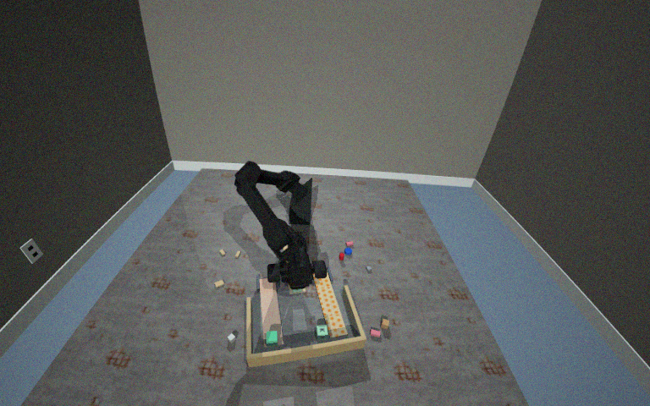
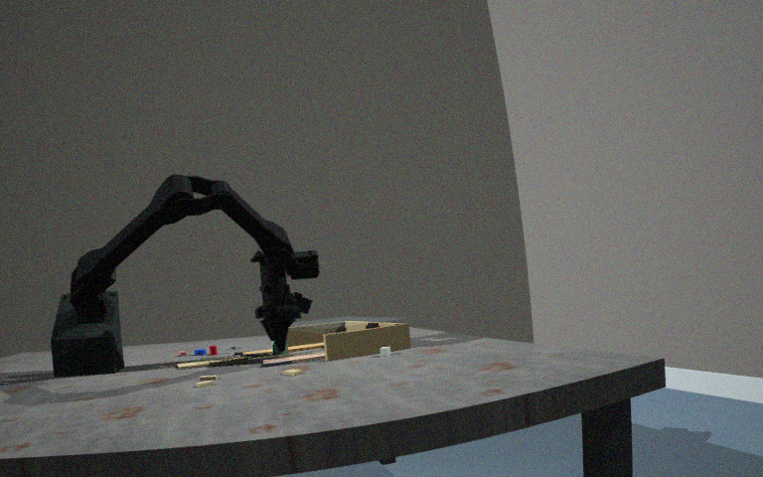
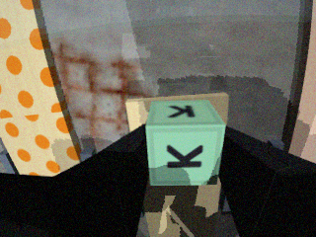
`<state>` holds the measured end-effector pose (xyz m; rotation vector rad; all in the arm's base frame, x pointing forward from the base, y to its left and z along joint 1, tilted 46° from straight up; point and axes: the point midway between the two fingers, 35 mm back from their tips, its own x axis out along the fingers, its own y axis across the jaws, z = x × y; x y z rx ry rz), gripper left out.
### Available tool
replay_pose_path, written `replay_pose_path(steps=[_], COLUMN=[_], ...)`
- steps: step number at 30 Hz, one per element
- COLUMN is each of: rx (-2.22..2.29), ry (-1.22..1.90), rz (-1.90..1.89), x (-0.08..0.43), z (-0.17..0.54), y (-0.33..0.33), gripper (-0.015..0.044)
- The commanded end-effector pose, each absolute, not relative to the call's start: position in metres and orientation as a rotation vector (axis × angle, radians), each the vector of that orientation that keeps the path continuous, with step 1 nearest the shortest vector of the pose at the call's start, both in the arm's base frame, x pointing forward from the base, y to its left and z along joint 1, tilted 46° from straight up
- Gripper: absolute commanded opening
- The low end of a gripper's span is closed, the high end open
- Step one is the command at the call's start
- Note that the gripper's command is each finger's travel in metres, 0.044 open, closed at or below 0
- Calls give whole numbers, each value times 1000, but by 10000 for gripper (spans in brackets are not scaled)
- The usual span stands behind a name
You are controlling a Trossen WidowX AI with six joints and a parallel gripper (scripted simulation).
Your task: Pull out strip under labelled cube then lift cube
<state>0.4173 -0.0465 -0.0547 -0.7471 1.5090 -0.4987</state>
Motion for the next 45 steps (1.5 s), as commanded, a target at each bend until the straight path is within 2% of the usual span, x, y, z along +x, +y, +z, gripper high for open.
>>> replay_pose_path(steps=[1,14,19,33,45], rx=[-747,-755,-755,-756,-755], ry=[1507,1512,1512,1515,1515], rz=[-496,-493,-493,-492,-490], x=[407,358,356,307,303], z=[-48,-27,-27,-28,-3], y=[-39,-18,-18,-19,7], gripper=[0,0,0,0,0])
